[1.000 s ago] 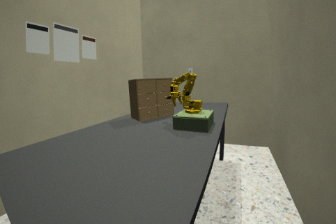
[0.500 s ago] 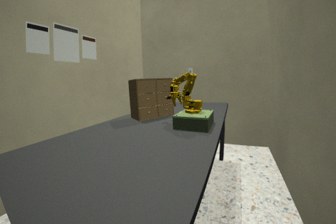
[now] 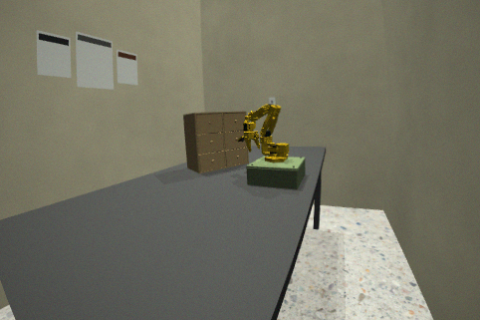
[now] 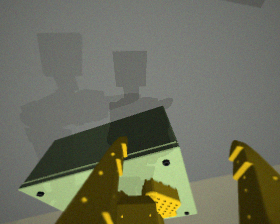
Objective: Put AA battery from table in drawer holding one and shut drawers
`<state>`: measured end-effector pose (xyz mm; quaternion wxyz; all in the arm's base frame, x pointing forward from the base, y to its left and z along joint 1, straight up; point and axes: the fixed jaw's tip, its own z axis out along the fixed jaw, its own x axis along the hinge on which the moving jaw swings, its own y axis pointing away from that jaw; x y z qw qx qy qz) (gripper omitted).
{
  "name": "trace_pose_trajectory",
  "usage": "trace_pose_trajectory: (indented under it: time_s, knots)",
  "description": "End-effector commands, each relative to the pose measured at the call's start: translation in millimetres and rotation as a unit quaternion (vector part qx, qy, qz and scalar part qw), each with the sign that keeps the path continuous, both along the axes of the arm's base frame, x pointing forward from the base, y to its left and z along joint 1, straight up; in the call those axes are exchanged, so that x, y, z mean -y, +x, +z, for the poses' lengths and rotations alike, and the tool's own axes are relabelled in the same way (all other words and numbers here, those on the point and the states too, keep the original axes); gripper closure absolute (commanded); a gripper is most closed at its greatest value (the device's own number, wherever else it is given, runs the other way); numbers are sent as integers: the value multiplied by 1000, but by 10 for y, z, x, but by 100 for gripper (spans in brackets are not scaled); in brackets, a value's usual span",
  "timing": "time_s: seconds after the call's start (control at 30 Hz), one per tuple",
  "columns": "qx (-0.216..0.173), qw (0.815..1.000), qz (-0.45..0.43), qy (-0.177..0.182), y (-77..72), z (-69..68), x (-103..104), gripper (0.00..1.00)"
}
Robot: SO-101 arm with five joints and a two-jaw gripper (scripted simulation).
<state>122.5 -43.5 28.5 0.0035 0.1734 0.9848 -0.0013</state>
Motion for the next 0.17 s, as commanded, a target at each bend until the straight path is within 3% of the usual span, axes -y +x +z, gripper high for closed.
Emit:
trace_pose_trajectory:
  time_s: [0.0, 0.13]
  knots:
    - [-3, 1000, 0, 2, -3, 7, 9, 60]
    - [-3, 1000, 0, 2, -3, 7, 9, 60]
